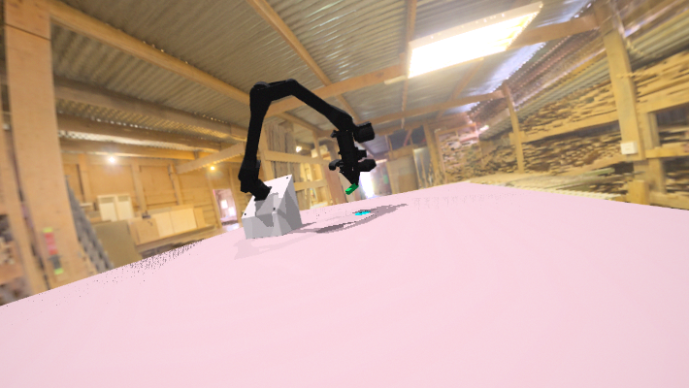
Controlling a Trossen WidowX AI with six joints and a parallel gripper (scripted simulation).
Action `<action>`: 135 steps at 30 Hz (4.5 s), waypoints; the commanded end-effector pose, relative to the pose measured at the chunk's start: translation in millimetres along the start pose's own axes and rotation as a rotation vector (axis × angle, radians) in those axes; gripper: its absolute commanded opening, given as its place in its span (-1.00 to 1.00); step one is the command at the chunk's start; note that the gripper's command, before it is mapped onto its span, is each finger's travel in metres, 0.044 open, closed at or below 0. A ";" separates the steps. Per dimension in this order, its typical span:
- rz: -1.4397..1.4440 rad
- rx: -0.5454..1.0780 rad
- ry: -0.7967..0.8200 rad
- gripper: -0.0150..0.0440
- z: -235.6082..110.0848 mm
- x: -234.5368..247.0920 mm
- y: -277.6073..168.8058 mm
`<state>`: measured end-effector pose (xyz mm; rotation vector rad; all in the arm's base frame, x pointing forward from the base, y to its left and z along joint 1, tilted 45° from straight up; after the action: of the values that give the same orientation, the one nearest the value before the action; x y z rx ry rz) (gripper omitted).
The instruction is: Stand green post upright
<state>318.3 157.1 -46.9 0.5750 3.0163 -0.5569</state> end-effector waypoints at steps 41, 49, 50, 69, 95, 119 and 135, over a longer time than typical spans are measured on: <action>-0.017 -0.327 0.092 -0.42 9.5 -8.6 -19.0; -0.024 -0.387 0.098 -0.42 10.5 -9.7 -22.7; -0.025 -0.394 0.098 -0.42 10.6 -9.9 -23.2; -0.045 -0.537 0.097 -0.42 11.6 -12.1 -32.8; -0.084 -0.732 0.064 -0.42 9.7 -13.6 -47.7; -0.130 -0.906 0.001 -0.42 5.0 -13.1 -63.5; -0.166 -1.016 -0.057 -0.42 0.5 -11.3 -75.0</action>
<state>302.0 89.1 -25.8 0.2464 2.7990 0.8768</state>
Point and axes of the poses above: the point midway between the two fingers, 35 mm back from their tips, its own z axis out along the fingers, its own x axis across the jaws, y = z × x, the point moved 6 cm from there along -z, back along the fingers, and after that the axes turned 2 degrees about z, right-handed, at the moved point
